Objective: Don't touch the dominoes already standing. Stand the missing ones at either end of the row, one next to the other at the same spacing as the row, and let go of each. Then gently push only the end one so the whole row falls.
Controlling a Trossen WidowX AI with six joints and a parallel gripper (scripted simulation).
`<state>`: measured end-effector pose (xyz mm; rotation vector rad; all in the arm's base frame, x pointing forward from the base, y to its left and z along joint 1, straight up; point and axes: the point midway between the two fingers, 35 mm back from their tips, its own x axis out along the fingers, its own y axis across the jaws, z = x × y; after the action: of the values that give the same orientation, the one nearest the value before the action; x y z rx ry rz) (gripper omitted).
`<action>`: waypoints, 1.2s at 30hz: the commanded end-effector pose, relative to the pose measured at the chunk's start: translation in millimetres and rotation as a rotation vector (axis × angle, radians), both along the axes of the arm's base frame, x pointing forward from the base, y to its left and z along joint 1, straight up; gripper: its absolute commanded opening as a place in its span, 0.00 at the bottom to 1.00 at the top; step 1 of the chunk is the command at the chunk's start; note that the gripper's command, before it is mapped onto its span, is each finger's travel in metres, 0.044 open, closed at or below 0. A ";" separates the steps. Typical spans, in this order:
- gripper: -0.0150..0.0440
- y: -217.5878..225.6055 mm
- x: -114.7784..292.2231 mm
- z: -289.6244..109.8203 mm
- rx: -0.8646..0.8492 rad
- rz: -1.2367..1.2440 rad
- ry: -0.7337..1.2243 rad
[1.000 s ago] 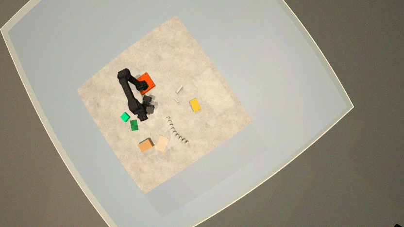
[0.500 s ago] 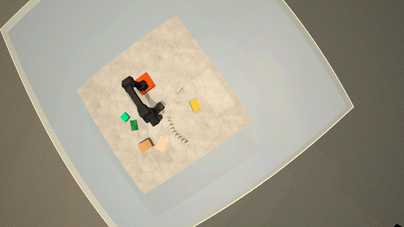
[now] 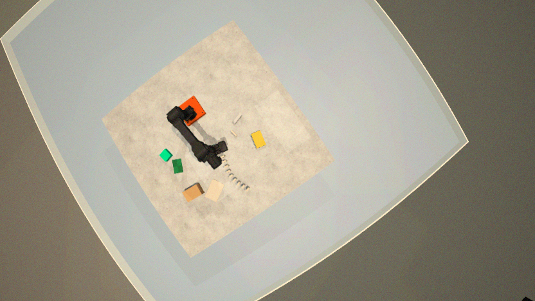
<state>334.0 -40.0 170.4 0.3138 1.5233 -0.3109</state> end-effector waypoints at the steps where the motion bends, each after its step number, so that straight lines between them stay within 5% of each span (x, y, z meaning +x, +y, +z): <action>1: 0.44 1.3 3.9 -7.1 0.003 -0.016 0.002; 27: 0.44 1.3 6.3 -124.6 0.003 -0.016 0.002; 36: 0.44 1.5 4.9 -131.0 0.003 -0.016 0.003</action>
<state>341.1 -39.2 44.2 0.3222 1.5182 -0.3185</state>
